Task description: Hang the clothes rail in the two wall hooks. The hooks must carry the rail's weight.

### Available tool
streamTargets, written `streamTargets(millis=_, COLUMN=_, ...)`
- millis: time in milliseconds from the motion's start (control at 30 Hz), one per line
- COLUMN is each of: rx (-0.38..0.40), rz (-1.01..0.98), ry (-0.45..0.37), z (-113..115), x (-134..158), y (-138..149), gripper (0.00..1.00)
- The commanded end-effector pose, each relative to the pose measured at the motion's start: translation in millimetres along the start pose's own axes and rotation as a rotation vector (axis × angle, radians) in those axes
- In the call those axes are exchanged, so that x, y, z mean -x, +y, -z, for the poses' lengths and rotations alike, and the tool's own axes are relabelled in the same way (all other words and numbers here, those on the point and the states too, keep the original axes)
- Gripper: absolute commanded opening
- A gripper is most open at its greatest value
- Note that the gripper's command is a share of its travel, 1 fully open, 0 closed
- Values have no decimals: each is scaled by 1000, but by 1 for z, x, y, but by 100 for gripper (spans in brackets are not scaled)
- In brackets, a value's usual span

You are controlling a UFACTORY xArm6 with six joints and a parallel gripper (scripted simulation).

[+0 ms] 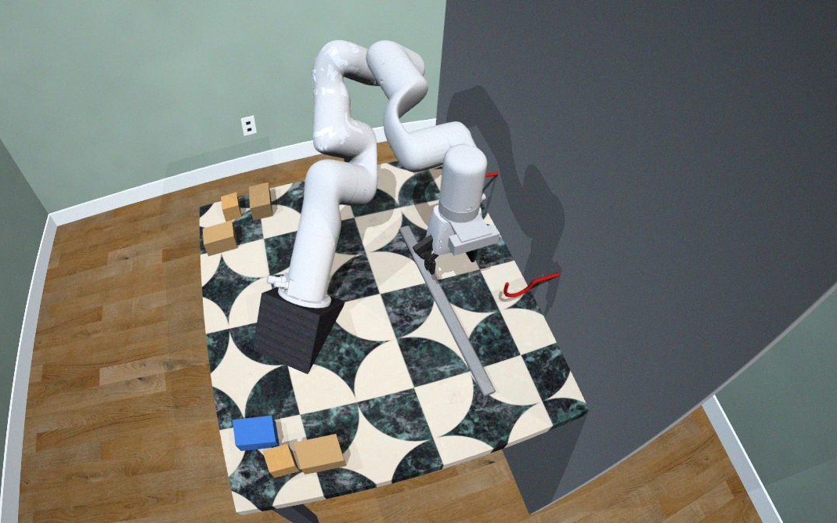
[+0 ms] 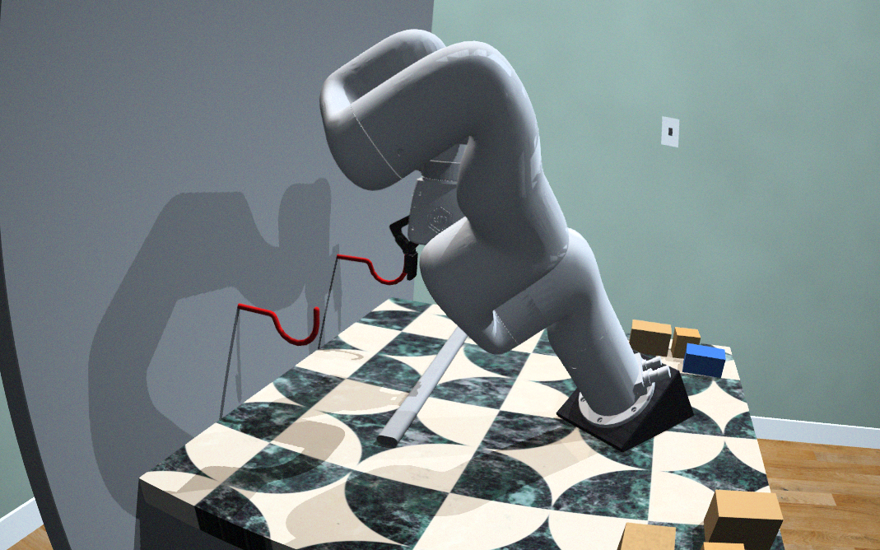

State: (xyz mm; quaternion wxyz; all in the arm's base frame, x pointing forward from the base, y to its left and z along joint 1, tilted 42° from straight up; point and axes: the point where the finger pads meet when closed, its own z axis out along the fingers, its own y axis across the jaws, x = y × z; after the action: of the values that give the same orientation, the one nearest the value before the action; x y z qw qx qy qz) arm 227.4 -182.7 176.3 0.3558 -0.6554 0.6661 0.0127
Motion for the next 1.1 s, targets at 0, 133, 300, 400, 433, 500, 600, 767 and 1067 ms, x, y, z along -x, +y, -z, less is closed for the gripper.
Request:
streamTargets(millis=0, rx=-1, rz=1, ry=2, z=2, x=0, y=-1, gripper=100)
streamTargets(millis=133, rx=-1, rz=1, ry=2, z=2, x=0, y=-1, gripper=100)
streamTargets(millis=300, rx=-1, rz=1, ry=2, z=-3, x=0, y=-1, gripper=100)
streamTargets(millis=400, rx=-1, rz=1, ry=2, z=-8, x=0, y=-1, gripper=100)
streamTargets(millis=433, rx=-1, rz=1, ry=2, z=-10, x=0, y=-1, gripper=100)
streamTargets(millis=500, rx=-1, rz=1, ry=2, z=-13, x=0, y=-1, gripper=100)
streamTargets(millis=600, rx=-1, rz=1, ry=2, z=-18, x=0, y=-1, gripper=100)
streamTargets(millis=767, rx=-1, rz=1, ry=2, z=-26, x=0, y=-1, gripper=100)
streamTargets(millis=1067, rx=-1, rz=1, ry=2, z=-38, x=0, y=-1, gripper=100)
